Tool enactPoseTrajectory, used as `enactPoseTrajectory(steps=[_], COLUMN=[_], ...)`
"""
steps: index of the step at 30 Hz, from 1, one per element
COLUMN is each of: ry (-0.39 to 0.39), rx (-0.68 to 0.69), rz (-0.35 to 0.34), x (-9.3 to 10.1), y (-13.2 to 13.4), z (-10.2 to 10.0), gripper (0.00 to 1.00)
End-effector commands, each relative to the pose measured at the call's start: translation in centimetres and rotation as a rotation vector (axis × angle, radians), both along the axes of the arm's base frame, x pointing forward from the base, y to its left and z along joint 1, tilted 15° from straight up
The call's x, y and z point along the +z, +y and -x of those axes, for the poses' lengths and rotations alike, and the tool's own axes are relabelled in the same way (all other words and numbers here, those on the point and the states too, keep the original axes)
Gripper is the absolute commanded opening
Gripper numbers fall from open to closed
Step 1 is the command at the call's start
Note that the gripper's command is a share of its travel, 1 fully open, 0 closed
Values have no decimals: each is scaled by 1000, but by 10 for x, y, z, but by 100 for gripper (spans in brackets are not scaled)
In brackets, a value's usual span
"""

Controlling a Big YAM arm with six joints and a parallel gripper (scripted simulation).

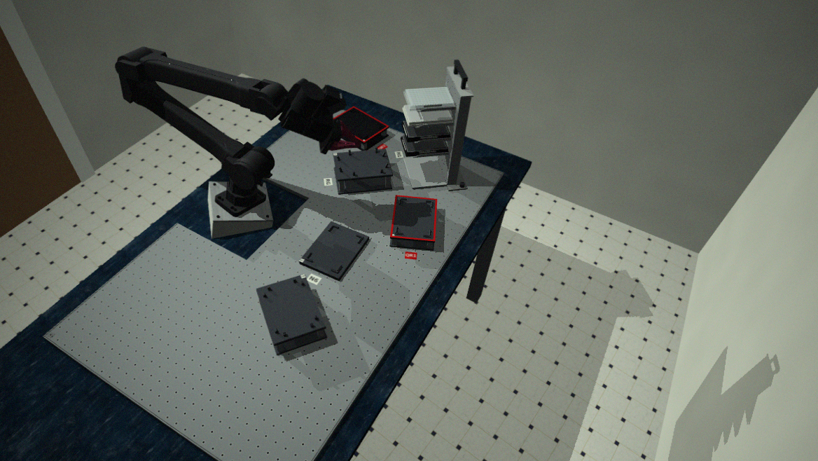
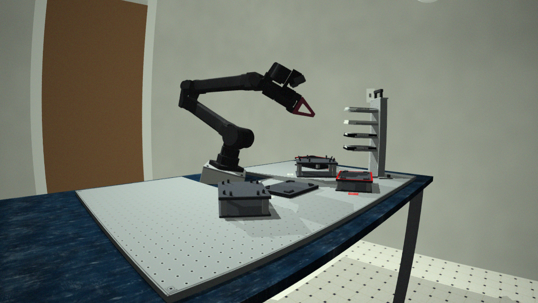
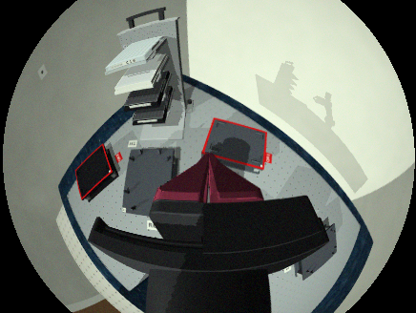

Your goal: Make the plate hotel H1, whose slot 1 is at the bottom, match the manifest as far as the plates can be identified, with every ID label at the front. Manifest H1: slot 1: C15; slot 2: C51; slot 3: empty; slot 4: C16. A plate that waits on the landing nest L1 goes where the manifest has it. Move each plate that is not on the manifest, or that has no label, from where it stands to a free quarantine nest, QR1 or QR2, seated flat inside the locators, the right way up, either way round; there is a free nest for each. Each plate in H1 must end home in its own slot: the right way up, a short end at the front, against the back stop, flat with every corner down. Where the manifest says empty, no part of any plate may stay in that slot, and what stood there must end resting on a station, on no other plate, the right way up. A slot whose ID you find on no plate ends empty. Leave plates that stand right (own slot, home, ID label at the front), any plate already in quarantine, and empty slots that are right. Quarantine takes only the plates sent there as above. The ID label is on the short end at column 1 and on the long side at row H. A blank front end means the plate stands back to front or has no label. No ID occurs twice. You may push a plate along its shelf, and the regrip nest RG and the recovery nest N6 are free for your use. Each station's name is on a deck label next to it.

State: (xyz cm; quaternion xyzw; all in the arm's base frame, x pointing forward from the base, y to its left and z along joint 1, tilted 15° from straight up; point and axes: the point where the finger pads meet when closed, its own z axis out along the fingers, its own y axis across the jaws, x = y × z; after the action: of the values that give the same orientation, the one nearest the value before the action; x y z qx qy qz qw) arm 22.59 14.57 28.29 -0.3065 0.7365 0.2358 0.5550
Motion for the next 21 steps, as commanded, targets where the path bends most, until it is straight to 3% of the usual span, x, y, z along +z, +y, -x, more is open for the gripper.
enactPoseTrajectory(steps=[1, 3, 12, 13, 14, 21], ry=[-73, -59, -68, -29, -29, -42], rx=[29, 28, 29, 28, 28, 28], rz=[-57, -57, -84, -60, -62, -97], x=[48, 42, 59, 38, 37, 57], y=[13, 18, 38, 40, 42, 61], z=[12, 15, 26, 29, 32, 45], gripper=[0, 0, 0, 0, 0, 0])
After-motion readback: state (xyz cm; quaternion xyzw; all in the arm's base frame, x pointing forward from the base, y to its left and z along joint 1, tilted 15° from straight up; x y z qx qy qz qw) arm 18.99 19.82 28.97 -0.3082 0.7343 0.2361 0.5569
